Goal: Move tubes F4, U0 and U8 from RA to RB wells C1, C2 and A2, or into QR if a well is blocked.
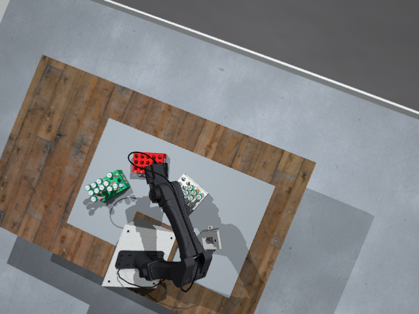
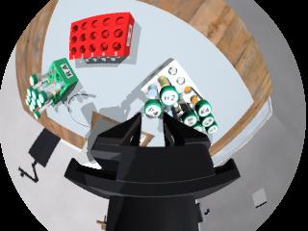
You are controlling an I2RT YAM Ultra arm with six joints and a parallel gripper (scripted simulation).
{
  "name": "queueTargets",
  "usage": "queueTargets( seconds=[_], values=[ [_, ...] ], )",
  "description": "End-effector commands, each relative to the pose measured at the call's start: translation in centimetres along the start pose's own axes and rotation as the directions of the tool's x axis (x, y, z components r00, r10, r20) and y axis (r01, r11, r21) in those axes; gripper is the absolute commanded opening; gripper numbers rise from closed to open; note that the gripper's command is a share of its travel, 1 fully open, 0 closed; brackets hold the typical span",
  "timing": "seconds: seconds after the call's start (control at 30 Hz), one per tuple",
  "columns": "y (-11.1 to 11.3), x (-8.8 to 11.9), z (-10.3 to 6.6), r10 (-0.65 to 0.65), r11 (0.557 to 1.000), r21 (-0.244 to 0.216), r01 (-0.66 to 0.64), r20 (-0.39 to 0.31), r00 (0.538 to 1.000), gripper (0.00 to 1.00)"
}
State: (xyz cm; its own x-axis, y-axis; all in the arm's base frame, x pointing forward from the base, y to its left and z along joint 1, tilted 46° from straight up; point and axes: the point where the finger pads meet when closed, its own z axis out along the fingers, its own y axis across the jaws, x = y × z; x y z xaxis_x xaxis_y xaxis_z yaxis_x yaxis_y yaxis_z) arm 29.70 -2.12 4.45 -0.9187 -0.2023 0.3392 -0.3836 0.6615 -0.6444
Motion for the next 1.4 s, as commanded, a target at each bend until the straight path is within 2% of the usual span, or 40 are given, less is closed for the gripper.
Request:
queueTargets(
  seconds=[0.0, 0.77, 1.03, 1.07, 1.37],
  values=[
    [-0.3, -0.4, -0.6, 0.012, 1.0, 0.012, -0.013, 0.047, 0.999, 0.3],
    [-0.5, -0.2, 0.6, 0.017, 1.0, 0.01, -0.017, 0.038, 0.999, 0.3],
    [-0.6, -1.0, -0.2, 0.024, 1.0, 0.012, -0.024, 0.068, 0.997, 0.3],
    [-0.6, -1.0, -0.2, 0.024, 1.0, 0.012, -0.024, 0.068, 0.997, 0.0],
    [-0.6, -1.0, -0.2, 0.025, 1.0, 0.012, -0.026, 0.068, 0.997, 0.0]
  ],
)
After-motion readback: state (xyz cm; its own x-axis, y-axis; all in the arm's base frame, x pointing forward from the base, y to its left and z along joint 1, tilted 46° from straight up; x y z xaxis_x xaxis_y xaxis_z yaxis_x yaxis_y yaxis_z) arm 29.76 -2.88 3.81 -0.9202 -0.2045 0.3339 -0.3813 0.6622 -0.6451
